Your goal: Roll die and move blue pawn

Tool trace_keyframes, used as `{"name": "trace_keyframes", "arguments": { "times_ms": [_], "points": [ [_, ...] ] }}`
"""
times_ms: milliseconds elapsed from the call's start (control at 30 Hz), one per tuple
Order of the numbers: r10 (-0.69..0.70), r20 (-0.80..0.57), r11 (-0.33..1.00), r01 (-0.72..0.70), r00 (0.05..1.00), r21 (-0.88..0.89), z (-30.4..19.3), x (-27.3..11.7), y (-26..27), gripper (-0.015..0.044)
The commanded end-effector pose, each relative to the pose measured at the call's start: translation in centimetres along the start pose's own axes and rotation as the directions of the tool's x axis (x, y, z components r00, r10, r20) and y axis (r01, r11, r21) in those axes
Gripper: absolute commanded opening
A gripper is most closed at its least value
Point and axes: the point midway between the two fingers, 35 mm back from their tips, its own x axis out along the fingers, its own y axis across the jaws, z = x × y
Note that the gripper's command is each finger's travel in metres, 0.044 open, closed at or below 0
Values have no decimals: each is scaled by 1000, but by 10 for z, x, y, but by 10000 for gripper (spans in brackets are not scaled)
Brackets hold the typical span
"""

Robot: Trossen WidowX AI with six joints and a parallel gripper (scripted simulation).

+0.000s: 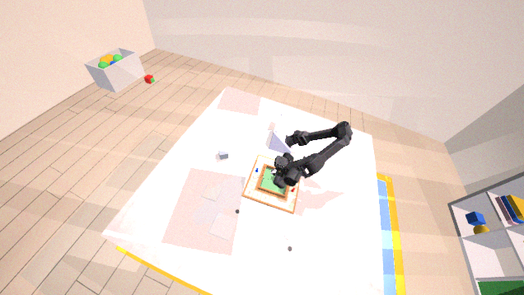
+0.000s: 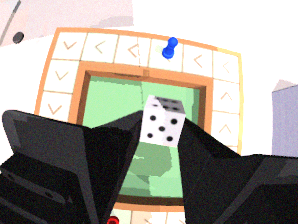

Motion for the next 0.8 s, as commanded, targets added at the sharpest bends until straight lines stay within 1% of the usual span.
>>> {"name": "trace_keyframes", "arguments": {
  "times_ms": [0,167,333,400,500,767],
  "points": [
    [36,165,999,-40,986,17,0,0,-1,0],
    [86,299,995,-98,950,27,-1,-1,0,0],
    [88,304,994,-101,949,28,-1,-2,0,0],
    [88,304,994,-101,949,28,-2,-15,2,0],
    [89,304,994,-102,949,28,-6,-45,6,0],
    [88,304,994,-102,949,28,-6,-46,4,0]
  ]
}}
